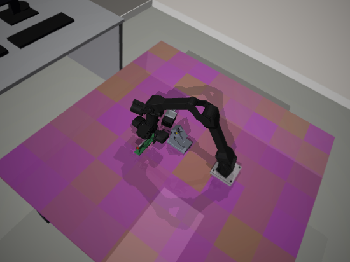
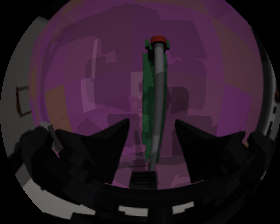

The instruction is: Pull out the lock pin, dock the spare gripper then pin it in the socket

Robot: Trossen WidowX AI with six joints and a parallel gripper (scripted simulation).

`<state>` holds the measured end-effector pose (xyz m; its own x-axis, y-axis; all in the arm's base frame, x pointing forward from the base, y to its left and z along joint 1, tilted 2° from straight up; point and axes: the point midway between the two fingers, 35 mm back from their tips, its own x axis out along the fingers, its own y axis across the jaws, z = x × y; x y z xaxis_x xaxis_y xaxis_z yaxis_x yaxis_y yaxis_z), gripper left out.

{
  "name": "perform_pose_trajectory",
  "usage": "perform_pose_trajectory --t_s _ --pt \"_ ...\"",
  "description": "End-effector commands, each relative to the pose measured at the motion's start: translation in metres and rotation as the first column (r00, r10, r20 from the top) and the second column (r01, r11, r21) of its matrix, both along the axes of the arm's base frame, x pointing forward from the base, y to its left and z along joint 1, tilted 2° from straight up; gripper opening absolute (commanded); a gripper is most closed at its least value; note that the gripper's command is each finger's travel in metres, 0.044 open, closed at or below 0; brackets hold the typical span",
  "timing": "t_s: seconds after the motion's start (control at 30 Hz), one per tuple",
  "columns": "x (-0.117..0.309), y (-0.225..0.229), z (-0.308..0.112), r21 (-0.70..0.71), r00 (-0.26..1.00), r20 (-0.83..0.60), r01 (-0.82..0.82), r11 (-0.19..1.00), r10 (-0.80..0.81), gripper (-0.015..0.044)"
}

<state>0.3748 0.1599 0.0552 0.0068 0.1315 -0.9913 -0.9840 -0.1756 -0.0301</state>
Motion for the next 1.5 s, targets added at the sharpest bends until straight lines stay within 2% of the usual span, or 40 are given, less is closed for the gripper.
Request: perform_pose_trajectory --t_s 0.0,0.07,1.47 --pt "0.0 0.0 0.009 0.001 1.0 0.002 0.0 1.0 0.0 0.0394" --pt "-0.002 -0.001 0.013 -0.002 1.0 -0.004 0.0 1.0 0.0 0.044" --pt "-0.017 -0.007 0.103 -0.014 0.999 -0.043 0.007 1.0 -0.008 0.044"
